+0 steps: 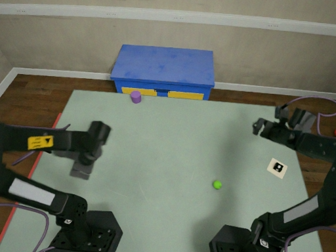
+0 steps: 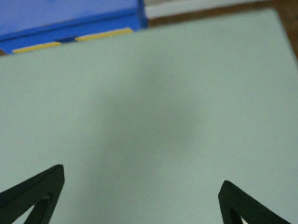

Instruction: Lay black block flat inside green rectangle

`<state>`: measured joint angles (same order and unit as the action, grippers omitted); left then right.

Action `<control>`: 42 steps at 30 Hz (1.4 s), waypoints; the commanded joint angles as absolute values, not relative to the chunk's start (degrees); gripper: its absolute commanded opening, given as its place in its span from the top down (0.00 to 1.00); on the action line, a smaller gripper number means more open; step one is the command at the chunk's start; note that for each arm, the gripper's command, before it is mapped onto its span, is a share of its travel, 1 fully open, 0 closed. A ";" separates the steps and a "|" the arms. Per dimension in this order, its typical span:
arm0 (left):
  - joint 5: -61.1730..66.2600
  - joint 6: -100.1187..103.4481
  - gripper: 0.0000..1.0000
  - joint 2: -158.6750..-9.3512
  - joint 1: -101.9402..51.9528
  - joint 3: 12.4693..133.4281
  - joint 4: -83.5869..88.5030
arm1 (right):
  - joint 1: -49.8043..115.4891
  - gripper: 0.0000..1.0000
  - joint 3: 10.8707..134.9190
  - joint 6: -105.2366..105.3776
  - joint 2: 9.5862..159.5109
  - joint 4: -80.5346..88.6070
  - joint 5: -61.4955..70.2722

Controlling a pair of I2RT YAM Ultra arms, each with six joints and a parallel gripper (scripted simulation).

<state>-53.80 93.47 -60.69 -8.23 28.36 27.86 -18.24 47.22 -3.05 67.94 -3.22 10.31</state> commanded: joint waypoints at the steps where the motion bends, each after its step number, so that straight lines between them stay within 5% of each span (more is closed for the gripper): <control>1: -48.40 90.58 0.00 -54.01 -1.49 25.80 33.34 | -20.57 0.00 44.36 2.26 62.65 3.95 3.85; 16: -38.33 84.53 0.00 -32.84 23.55 20.37 39.06 | -32.61 0.00 41.69 8.39 56.55 17.98 -1.80; 29: -37.79 83.82 0.00 -29.55 26.53 19.95 39.17 | -33.38 0.00 41.94 7.59 56.37 17.11 -0.74; 33: -37.79 83.82 0.00 -29.55 26.53 19.95 39.17 | -33.49 0.45 44.29 6.08 58.95 20.73 -0.12; 42: -36.81 76.24 0.00 -32.43 21.16 22.52 32.74 | -33.87 0.45 54.13 3.26 70.58 27.48 0.48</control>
<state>-37.17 80.93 -31.03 24.18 20.71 36.45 -33.23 49.17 4.86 67.81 24.64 -0.10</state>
